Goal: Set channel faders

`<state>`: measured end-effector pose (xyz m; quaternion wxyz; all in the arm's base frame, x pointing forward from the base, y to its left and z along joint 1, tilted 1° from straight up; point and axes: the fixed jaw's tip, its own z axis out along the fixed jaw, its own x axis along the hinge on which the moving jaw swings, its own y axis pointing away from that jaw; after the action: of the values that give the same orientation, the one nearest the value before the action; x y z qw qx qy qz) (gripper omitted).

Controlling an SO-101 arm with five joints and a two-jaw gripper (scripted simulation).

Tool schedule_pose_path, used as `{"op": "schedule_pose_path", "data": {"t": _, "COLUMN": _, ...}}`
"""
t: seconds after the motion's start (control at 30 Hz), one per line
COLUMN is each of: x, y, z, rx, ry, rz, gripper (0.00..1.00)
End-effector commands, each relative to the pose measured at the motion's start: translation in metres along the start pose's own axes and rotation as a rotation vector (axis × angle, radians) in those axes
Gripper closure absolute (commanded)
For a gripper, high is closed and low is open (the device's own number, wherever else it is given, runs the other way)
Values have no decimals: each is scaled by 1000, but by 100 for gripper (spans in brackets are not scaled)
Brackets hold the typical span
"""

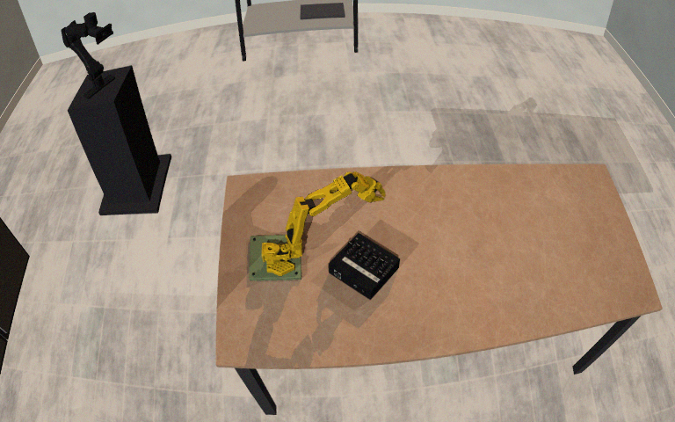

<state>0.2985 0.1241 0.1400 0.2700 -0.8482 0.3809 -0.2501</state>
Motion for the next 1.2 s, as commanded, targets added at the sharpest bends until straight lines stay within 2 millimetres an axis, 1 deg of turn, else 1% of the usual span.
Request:
{"op": "schedule_pose_path", "data": {"t": 0.0, "x": 18, "y": 14, "z": -11, "rx": -27, "ry": 36, "rz": -136, "gripper": 100}}
{"op": "schedule_pose_path", "data": {"t": 0.2, "x": 41, "y": 36, "z": -23, "rx": -109, "ry": 56, "rz": -332, "gripper": 100}}
{"op": "schedule_pose_path", "data": {"t": 0.27, "x": 41, "y": 36, "z": -23, "rx": -109, "ry": 56, "rz": -332, "gripper": 100}}
{"op": "schedule_pose_path", "data": {"t": 0.63, "x": 71, "y": 75, "z": -48, "rx": -258, "ry": 30, "rz": -669, "gripper": 100}}
{"op": "schedule_pose_path", "data": {"t": 0.77, "x": 78, "y": 88, "z": -58, "rx": -306, "ry": 4, "rz": -781, "gripper": 100}}
{"op": "schedule_pose_path", "data": {"t": 0.83, "x": 78, "y": 88, "z": -58, "rx": -306, "ry": 4, "rz": -781, "gripper": 100}}
{"op": "schedule_pose_path", "data": {"t": 1.17, "x": 89, "y": 119, "z": -80, "rx": -403, "ry": -87, "rz": -1033, "gripper": 100}}
